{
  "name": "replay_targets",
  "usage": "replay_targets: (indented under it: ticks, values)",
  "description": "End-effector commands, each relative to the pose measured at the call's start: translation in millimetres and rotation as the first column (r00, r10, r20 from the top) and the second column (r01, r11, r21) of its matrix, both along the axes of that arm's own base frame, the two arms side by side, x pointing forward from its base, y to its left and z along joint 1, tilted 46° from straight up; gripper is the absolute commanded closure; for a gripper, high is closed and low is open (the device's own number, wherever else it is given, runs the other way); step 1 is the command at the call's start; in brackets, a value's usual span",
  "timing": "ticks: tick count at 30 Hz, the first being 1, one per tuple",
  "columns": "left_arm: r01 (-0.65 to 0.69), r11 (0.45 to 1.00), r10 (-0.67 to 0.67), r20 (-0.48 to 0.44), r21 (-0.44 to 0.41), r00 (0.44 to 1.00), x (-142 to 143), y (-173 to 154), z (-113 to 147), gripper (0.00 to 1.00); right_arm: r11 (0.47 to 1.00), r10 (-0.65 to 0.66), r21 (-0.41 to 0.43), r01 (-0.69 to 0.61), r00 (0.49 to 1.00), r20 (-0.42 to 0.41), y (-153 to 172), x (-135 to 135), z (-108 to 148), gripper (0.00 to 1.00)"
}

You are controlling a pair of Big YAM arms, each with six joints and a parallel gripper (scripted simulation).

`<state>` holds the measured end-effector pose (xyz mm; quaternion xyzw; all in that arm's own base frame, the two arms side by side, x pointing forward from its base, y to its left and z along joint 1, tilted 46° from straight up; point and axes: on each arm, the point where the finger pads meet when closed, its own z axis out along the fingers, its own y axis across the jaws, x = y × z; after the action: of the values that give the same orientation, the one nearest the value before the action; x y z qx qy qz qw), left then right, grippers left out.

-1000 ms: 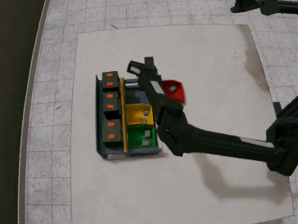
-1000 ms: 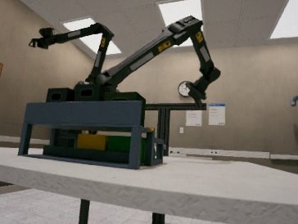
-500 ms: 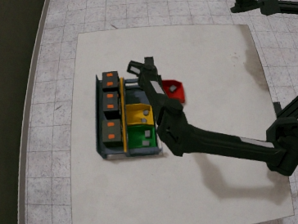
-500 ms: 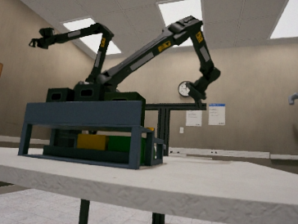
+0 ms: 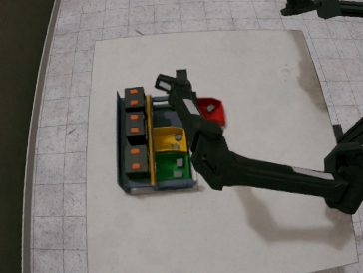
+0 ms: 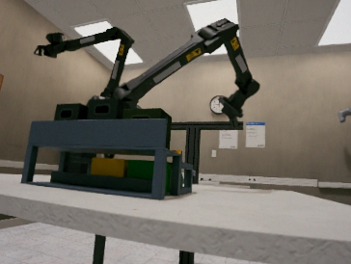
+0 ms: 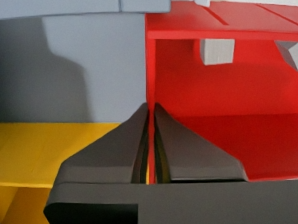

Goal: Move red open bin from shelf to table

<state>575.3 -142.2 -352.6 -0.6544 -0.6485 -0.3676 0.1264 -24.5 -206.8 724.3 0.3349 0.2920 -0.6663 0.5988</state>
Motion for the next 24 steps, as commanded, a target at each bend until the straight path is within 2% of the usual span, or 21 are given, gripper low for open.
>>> replay_targets:
  ticks: [1,24]
  values:
    - [0.01,1.0,-0.009,0.037,-0.026,0.999,17.8,-16.2,12.0,1.0,0.998,-0.017,-0.054,0.016,1.0,-0.018,28.4,1.0,27.0,0.0]
    - [0.014,1.0,-0.013,0.036,-0.026,0.999,15.8,-18.6,10.4,1.0,0.998,-0.017,-0.054,0.016,1.0,-0.018,28.4,1.0,27.0,0.0]
